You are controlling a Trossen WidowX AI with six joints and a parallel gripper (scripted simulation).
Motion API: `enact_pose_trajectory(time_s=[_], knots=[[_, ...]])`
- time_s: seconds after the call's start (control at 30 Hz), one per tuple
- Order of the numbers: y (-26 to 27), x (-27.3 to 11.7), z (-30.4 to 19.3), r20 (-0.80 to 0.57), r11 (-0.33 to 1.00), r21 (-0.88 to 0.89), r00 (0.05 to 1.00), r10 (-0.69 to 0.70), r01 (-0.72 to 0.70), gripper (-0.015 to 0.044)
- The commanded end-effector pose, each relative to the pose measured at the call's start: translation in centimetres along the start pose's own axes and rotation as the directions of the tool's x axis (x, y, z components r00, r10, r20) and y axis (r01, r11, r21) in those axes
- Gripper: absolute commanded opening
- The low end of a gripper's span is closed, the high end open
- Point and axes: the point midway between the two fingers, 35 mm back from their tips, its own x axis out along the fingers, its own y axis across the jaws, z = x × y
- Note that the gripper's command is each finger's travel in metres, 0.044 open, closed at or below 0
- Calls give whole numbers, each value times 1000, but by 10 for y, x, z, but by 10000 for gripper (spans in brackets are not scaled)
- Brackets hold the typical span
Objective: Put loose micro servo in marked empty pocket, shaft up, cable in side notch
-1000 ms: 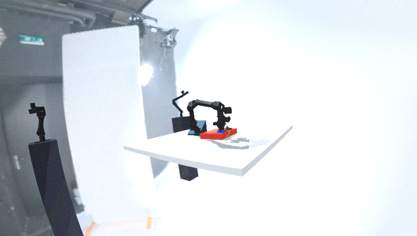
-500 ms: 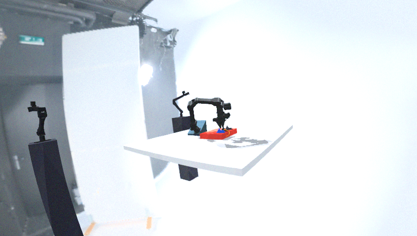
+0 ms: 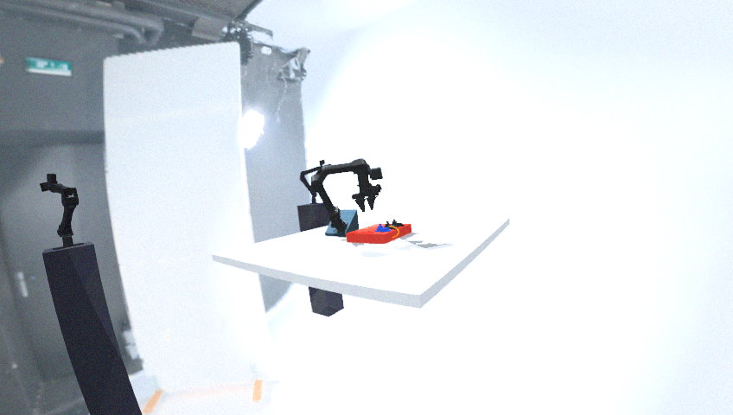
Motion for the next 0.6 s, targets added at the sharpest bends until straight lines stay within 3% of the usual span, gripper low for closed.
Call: enact_pose_trajectory(time_s=[0.0, 0.37, 0.57], knots=[[-1, -1, -12, -15, 1000, 1, 1000, -2, 2, 440], [0, -38, -8, 121, 998, -5, 990, 70, -70, 440], [0, -40, -8, 126, 997, -5, 989, 73, -72, 440]])
